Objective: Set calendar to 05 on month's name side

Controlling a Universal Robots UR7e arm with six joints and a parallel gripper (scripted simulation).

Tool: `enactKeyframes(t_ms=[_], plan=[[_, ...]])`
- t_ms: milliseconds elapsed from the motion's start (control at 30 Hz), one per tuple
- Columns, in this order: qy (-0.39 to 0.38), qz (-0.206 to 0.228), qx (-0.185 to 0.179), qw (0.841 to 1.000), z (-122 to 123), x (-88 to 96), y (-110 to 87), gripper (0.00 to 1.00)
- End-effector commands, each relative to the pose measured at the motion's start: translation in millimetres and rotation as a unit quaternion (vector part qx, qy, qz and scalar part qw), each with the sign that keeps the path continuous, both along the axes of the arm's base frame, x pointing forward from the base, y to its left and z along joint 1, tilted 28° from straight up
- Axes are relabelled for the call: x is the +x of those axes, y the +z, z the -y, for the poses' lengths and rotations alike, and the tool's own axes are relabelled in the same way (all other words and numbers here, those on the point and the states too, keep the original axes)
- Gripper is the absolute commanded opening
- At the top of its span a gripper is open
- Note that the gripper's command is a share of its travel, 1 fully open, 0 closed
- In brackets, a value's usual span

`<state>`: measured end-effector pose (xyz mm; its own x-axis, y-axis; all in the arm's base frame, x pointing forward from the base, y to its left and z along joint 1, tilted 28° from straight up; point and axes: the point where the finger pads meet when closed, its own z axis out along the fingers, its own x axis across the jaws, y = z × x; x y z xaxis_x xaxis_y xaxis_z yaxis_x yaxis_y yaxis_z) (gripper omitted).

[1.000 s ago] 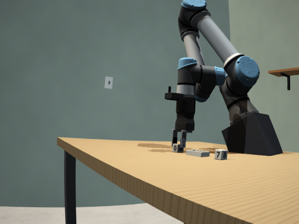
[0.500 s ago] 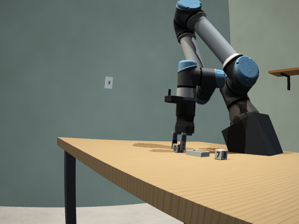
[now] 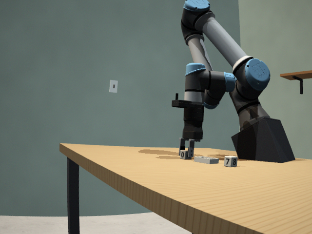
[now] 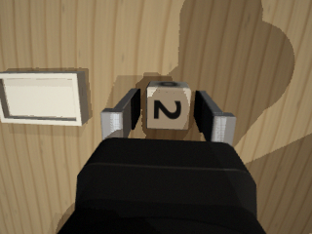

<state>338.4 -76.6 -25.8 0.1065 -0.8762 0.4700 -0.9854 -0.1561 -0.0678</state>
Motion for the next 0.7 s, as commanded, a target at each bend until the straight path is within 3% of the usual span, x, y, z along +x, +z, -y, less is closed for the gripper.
enactKeyframes(t_ms=[0,433,467,667], plan=[[0.000,0.000,0.000,1.000,-0.1,0.2,0.2,0.90],[0.000,0.000,0.000,1.000,-0.1,0.2,0.2,0.90],[0.000,0.000,0.000,1.000,-0.1,0.2,0.2,0.60],[0.000,0.000,0.000,1.000,-0.1,0.2,0.2,0.60]])
